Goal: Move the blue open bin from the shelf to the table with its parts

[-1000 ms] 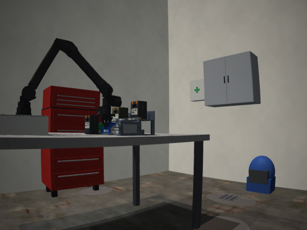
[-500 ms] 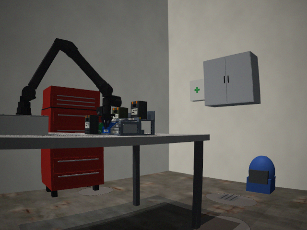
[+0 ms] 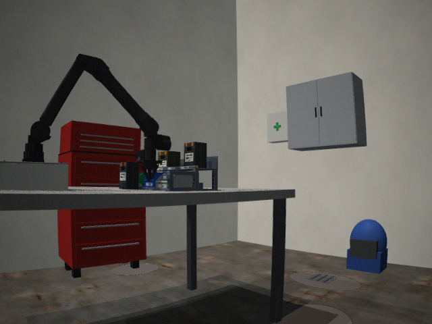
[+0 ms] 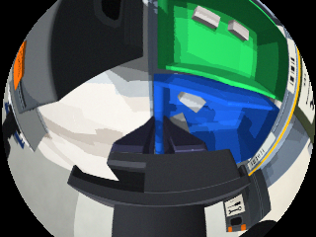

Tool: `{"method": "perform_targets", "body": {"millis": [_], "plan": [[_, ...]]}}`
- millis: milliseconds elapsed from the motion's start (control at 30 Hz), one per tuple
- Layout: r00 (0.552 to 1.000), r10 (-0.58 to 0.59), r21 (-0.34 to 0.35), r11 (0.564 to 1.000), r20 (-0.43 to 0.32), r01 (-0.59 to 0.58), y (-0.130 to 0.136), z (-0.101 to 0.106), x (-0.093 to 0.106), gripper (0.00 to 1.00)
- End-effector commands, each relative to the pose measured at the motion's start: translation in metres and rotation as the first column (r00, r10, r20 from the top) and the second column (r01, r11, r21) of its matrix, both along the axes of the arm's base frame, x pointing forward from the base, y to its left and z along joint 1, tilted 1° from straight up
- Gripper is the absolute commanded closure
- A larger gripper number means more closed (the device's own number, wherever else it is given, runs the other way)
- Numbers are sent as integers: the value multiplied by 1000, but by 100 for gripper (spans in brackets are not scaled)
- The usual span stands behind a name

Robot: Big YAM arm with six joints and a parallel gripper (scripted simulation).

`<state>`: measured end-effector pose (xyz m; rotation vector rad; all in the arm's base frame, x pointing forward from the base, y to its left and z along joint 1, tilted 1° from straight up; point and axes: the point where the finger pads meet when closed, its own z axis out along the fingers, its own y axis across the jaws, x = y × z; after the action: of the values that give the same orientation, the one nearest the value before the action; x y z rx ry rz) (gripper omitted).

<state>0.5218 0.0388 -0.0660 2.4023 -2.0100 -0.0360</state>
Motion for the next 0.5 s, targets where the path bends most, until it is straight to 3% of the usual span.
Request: {"method": "perform_targets", "body": {"millis": [0, 467], "plan": [[1000, -7, -1, 1000, 22, 7, -4, 17, 4, 100], [1000, -7, -1, 1000, 25, 7, -3, 20, 5, 100]]}}
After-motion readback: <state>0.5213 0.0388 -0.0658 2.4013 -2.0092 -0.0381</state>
